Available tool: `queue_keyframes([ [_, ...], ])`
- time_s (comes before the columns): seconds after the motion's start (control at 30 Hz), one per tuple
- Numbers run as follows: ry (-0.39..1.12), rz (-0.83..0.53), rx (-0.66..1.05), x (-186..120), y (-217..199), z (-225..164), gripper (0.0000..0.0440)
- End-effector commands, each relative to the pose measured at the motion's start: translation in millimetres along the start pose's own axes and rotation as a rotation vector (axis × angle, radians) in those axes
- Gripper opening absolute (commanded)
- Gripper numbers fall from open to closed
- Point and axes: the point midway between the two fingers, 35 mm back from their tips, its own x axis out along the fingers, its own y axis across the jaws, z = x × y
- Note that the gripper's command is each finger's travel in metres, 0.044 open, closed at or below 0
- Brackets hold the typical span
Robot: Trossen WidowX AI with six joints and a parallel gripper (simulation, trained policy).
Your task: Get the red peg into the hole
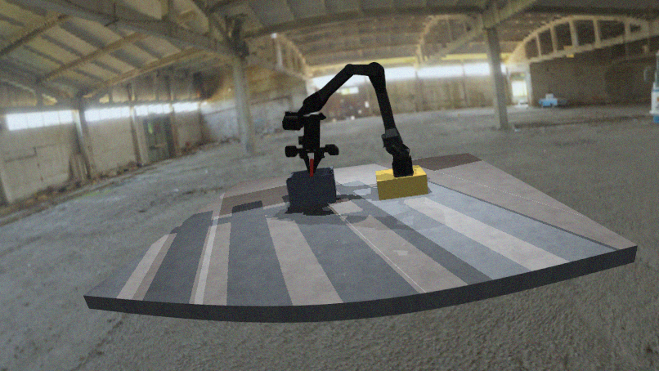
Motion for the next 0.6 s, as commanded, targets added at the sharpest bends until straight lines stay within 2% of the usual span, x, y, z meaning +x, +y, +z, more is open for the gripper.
queue_keyframes([
  [0.0,0.011,-0.014,-0.013,10,1,2,0.0046],
  [0.13,0.019,-0.039,-0.034,19,-1,4,0.0140],
  [0.27,0.026,-0.056,-0.041,23,2,7,0.0146],
  [0.57,0.003,-0.038,-0.064,25,20,32,0.0346],
])
